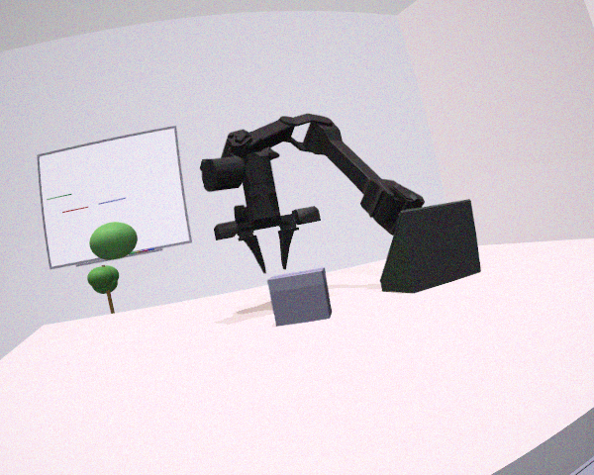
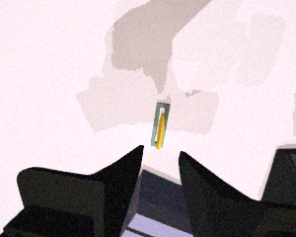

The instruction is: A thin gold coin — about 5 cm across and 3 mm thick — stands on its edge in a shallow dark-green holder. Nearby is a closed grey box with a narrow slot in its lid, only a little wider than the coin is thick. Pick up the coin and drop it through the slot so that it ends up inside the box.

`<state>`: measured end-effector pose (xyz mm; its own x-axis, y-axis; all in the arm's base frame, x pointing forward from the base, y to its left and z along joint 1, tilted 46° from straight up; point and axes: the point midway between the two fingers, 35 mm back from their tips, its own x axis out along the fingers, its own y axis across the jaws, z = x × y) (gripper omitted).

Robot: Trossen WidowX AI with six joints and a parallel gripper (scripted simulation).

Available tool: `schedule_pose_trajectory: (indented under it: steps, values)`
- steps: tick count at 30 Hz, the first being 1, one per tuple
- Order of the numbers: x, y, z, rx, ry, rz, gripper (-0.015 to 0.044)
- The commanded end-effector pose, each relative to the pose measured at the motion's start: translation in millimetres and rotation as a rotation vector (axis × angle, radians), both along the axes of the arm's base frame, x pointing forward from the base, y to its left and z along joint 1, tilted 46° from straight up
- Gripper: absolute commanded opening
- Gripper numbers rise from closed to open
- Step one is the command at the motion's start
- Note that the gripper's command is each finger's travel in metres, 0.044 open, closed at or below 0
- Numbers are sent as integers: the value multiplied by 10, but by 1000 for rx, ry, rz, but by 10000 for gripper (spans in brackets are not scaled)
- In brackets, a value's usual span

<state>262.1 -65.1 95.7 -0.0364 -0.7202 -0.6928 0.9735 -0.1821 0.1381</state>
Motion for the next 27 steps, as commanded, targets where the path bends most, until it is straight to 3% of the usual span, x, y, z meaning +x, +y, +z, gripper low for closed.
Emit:
schedule_pose_trajectory:
  steps: [1,27]
  values:
    - [-7,-84,-76,-3,-5,5,161]
    - [-12,-360,-349,-2,-6,6,161]
